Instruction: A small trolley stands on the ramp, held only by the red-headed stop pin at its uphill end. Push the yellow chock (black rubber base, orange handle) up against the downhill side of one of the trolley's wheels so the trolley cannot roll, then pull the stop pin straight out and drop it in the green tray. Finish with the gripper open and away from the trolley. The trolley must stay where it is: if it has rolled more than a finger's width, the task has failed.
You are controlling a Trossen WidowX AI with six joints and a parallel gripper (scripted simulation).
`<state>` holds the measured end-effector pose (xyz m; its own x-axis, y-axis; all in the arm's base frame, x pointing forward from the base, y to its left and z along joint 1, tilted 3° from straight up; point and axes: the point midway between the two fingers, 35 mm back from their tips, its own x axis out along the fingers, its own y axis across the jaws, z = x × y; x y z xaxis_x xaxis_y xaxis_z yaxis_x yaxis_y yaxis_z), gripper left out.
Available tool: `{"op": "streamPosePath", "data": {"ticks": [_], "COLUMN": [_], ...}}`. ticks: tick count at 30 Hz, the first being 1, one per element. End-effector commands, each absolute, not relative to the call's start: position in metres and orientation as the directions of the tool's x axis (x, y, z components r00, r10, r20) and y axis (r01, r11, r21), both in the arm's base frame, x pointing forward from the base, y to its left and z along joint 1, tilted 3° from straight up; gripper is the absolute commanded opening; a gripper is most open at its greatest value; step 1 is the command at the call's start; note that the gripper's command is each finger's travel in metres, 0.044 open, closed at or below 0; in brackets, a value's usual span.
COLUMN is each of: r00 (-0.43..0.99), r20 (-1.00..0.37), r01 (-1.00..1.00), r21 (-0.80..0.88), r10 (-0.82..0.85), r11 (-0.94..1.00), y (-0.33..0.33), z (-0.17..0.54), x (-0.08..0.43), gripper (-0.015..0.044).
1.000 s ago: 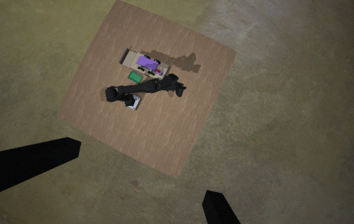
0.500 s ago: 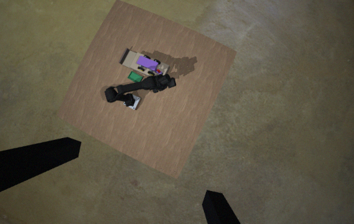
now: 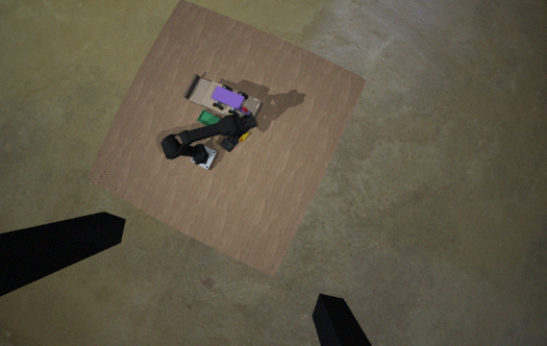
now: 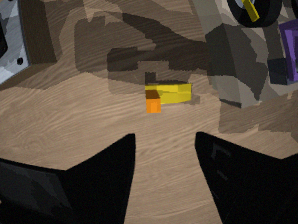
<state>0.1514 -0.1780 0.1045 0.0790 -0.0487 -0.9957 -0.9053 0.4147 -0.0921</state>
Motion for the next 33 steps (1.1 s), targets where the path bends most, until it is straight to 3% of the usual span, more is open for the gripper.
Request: {"op": "streamPosePath", "data": {"ticks": [1, 33], "r00": [0.071, 0.072], "r20": [-0.997, -0.997], "r01": [-0.919, -0.919], "r21": [-0.077, -0.077], "r10": [-0.028, -0.027], "r11": [0.387, 0.387], "y": [-0.173, -0.175], "z": [0.104, 0.041], "x": [0.15, 0.155], "gripper": [0.019, 0.019]}}
